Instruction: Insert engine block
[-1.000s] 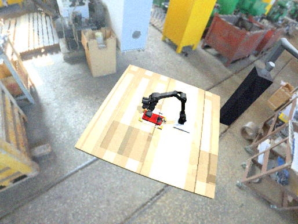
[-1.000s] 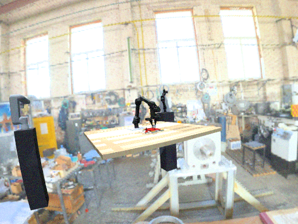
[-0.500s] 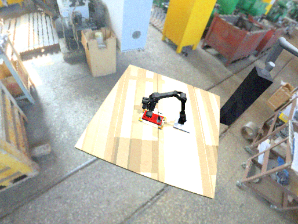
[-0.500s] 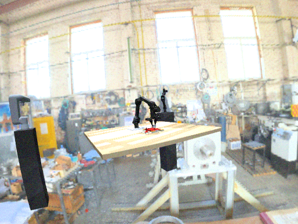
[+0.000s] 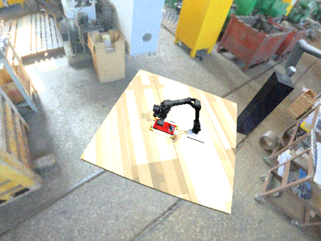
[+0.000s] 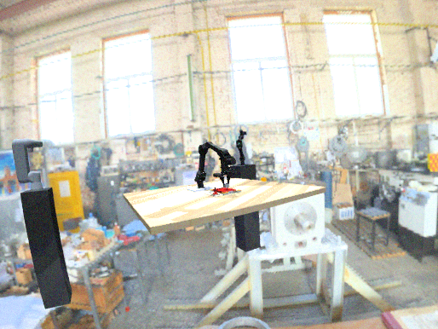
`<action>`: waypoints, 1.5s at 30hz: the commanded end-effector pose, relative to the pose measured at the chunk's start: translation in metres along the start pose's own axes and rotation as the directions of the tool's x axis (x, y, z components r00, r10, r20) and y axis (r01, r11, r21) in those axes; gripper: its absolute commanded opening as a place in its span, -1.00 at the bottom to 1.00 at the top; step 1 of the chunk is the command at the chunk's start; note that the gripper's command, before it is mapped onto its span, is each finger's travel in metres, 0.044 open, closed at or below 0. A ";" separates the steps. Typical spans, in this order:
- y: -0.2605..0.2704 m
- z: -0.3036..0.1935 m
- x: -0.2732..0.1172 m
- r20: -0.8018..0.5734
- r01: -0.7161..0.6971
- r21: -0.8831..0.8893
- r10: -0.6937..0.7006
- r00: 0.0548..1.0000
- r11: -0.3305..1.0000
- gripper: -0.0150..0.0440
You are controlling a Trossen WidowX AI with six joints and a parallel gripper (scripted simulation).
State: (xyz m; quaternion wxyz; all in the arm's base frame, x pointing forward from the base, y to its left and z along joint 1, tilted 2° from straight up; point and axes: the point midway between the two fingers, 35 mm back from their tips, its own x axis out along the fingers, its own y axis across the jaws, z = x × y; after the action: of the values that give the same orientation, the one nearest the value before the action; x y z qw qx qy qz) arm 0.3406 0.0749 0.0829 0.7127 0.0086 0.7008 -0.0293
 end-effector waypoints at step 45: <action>0.000 0.002 0.000 0.003 -0.002 -0.067 0.002 1.000 0.998 0.05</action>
State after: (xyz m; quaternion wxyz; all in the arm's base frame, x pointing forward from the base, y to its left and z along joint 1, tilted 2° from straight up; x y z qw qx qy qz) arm 0.3414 0.0748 0.0829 0.7130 0.0092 0.7005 -0.0295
